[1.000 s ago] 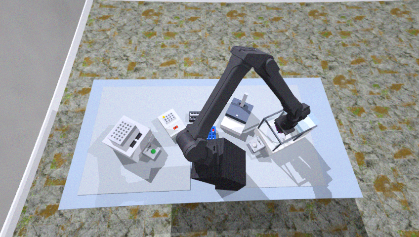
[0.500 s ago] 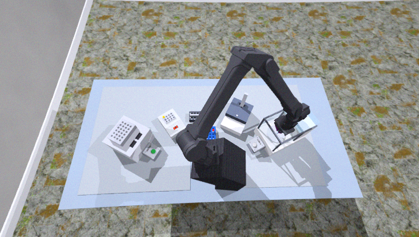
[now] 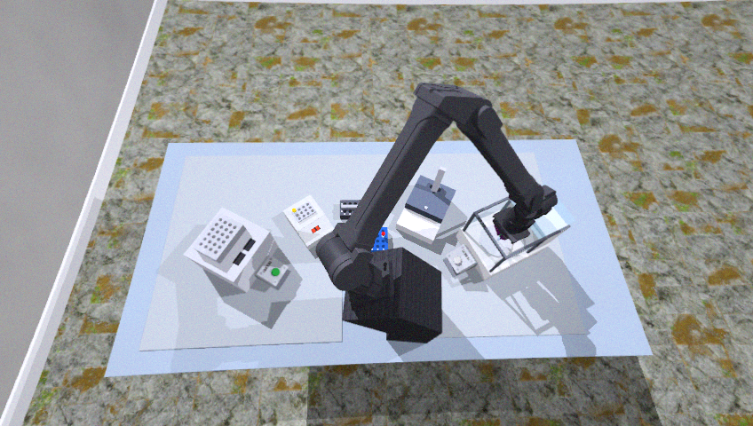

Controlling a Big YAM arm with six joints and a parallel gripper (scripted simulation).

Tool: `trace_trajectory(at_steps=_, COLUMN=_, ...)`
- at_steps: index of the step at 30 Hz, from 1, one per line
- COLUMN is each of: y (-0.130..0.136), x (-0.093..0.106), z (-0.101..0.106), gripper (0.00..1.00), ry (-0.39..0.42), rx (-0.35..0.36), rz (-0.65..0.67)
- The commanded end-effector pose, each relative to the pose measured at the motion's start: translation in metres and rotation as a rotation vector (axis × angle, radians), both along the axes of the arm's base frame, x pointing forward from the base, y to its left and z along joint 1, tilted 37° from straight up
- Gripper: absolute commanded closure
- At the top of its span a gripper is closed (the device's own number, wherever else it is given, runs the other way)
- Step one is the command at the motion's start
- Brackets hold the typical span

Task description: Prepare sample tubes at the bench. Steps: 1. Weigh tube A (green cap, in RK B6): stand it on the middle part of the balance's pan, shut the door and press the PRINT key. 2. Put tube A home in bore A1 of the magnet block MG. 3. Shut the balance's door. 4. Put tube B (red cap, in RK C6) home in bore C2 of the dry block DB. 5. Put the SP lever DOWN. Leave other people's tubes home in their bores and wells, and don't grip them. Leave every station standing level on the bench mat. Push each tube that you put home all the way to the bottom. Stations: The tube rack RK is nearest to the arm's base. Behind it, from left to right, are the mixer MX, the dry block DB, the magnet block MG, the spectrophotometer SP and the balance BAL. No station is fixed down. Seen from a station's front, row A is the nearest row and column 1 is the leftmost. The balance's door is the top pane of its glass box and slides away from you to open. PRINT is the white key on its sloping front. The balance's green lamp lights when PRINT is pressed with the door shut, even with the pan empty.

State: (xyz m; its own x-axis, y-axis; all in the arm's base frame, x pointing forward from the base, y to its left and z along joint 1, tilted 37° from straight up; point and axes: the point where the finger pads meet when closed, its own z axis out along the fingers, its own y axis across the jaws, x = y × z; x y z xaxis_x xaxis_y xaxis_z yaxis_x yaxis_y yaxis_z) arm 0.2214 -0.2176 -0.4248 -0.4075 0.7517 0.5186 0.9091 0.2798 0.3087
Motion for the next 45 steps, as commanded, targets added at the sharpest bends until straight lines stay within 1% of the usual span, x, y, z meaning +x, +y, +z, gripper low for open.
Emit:
trace_trajectory(at_steps=1, y=-0.0028, x=0.0086, z=-0.0098, gripper=0.91, ry=-0.004, rx=-0.017, rz=0.002)
trace_trajectory(at_steps=24, y=-0.0028, x=0.0086, z=-0.0098, gripper=0.91, ry=-0.004, rx=-0.017, rz=0.002)
trace_trajectory(at_steps=25, y=-0.0035, x=0.0085, z=-0.0064, gripper=0.91, ry=-0.002, rx=-0.014, rz=0.002)
trace_trajectory(at_steps=27, y=-0.0028, x=0.0086, z=-0.0098, gripper=0.91, ry=-0.004, rx=-0.017, rz=0.002)
trace_trajectory(at_steps=45, y=-0.0028, x=0.0086, z=-0.0098, gripper=0.91, ry=-0.004, rx=-0.017, rz=0.002)
